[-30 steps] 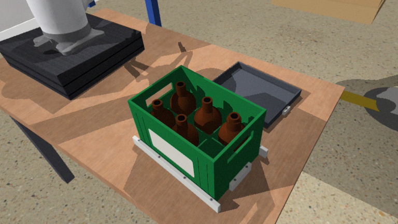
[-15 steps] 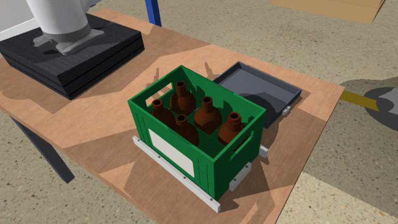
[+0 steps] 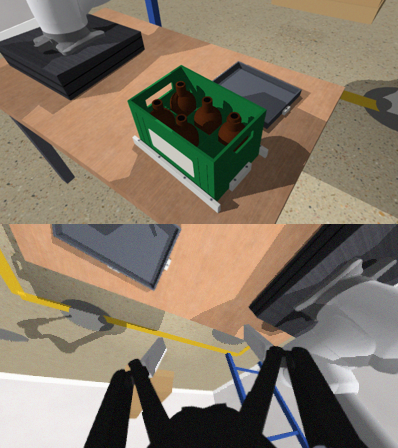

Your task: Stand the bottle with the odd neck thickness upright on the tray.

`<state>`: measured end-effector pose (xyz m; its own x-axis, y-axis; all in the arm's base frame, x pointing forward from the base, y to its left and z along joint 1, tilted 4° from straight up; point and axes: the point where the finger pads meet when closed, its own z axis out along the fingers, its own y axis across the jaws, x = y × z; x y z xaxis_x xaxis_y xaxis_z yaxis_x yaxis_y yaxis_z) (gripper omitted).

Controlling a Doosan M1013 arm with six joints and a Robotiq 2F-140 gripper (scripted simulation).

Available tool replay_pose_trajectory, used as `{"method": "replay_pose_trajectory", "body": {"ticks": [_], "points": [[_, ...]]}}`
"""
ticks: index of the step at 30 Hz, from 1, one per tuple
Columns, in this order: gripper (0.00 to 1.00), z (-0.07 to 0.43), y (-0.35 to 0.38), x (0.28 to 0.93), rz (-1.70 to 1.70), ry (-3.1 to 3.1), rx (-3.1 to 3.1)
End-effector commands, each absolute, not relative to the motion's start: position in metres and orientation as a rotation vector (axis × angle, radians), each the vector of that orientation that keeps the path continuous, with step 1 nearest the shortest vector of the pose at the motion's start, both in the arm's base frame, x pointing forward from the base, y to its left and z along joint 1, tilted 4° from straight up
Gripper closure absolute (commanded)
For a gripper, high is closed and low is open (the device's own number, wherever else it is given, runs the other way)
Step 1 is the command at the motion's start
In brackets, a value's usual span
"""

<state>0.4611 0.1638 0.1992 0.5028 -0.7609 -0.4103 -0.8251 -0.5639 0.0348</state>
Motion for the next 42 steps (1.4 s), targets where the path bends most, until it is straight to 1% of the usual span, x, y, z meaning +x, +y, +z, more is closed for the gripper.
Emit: {"method": "replay_pose_trajectory", "body": {"ticks": [1,14,16,17,23,31,33,36,41,42], "points": [[0.00,0.192,0.133,0.490,0.519,1.380,-2.585],[0.00,0.171,0.019,0.567,0.336,1.407,-2.628],[0.00,0.171,0.019,0.567,0.336,1.407,-2.628],[0.00,0.167,-0.008,0.580,0.299,1.412,-2.640],[0.00,0.159,-0.062,0.603,0.230,1.422,-2.664],[0.00,0.148,-0.145,0.629,0.137,1.436,-2.703],[0.00,0.148,-0.145,0.629,0.137,1.436,-2.703],[0.00,0.142,-0.188,0.638,0.093,1.442,-2.726],[0.00,0.141,-0.200,0.640,0.082,1.444,-2.732],[1.00,0.141,-0.200,0.640,0.082,1.444,-2.732]]}}
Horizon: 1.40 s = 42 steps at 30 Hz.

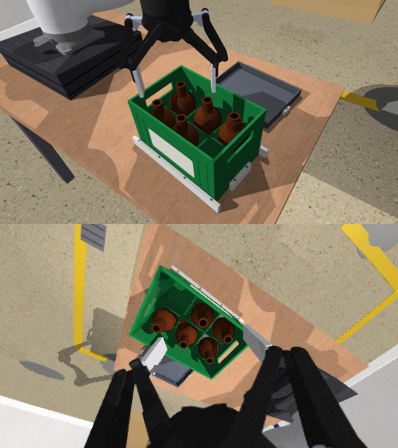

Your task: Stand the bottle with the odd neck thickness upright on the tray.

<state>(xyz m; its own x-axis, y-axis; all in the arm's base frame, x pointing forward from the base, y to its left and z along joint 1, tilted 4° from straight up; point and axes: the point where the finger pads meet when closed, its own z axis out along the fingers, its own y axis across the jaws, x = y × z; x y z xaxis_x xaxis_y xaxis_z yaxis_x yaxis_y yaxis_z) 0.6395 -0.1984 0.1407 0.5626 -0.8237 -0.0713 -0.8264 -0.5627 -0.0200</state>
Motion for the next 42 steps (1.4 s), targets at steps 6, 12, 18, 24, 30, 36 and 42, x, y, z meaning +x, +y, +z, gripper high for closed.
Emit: {"method": "replay_pose_trajectory", "body": {"ticks": [6,12,18,24,30,36,42], "points": [[1.00,0.1405,-0.1998,0.6399,0.082,1.444,-2.732],[1.00,0.1405,-0.1998,0.6399,0.082,1.444,-2.732],[1.00,0.1405,-0.1998,0.6399,0.082,1.444,-2.732],[1.00,0.1405,-0.1998,0.6399,0.082,1.444,-2.732],[1.00,0.1405,-0.1998,0.6399,0.082,1.444,-2.732],[1.00,0.1406,-0.1993,0.6393,0.082,1.444,-2.732],[1.00,0.1408,-0.1977,0.6370,0.082,1.444,-2.731]]}}
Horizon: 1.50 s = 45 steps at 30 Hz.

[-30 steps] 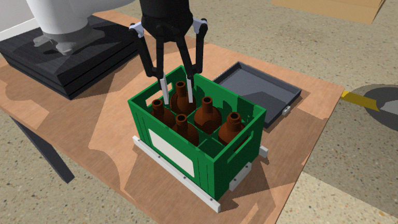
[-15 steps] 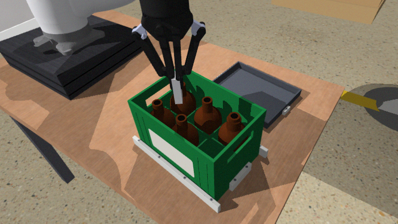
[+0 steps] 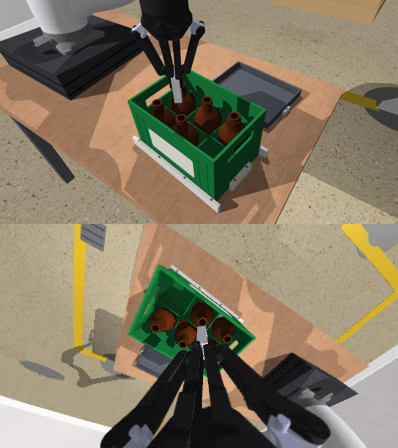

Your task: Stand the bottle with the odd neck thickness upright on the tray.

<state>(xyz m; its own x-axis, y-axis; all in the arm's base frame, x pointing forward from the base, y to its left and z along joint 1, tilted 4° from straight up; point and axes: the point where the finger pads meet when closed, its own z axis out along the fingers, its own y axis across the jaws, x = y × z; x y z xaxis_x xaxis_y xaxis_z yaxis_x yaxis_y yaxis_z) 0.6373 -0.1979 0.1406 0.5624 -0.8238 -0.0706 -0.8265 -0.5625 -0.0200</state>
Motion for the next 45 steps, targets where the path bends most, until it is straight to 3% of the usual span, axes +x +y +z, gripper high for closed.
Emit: {"method": "replay_pose_trajectory", "body": {"ticks": [1,2,3,45], "points": [[1.00,0.1408,-0.1975,0.6368,0.082,1.444,-2.731],[1.00,0.1408,-0.1975,0.6368,0.082,1.444,-2.731],[0.62,0.1408,-0.1975,0.6368,0.082,1.444,-2.731],[0.62,0.1396,-0.1974,0.6368,0.082,1.444,-2.731]]}}
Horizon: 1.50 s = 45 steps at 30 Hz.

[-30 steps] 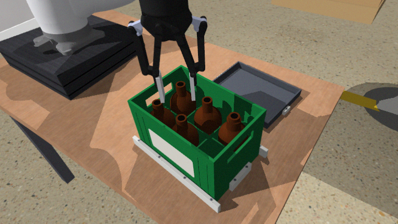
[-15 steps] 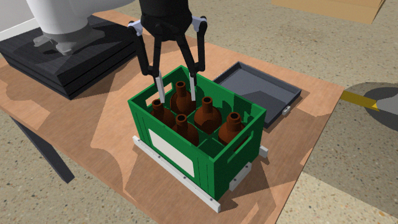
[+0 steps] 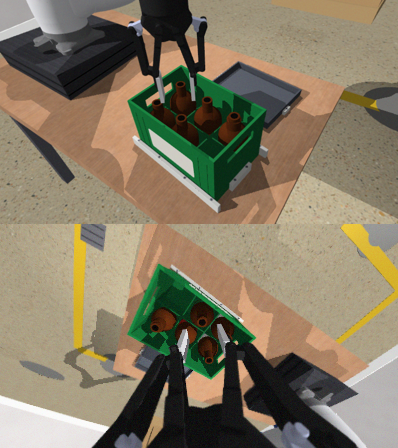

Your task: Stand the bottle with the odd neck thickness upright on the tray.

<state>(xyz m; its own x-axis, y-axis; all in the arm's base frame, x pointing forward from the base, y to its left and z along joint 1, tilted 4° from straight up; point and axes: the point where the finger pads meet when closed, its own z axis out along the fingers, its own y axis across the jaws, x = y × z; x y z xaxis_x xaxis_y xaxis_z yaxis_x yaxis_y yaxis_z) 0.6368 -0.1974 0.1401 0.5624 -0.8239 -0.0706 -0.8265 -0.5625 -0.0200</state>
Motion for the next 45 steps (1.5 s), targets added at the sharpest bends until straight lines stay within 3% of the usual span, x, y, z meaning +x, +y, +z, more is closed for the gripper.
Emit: {"method": "replay_pose_trajectory", "body": {"ticks": [1,45], "points": [[0.62,0.139,-0.197,0.637,0.082,1.444,-2.731],[0.62,0.099,-0.195,0.636,0.082,1.444,-2.731]]}}
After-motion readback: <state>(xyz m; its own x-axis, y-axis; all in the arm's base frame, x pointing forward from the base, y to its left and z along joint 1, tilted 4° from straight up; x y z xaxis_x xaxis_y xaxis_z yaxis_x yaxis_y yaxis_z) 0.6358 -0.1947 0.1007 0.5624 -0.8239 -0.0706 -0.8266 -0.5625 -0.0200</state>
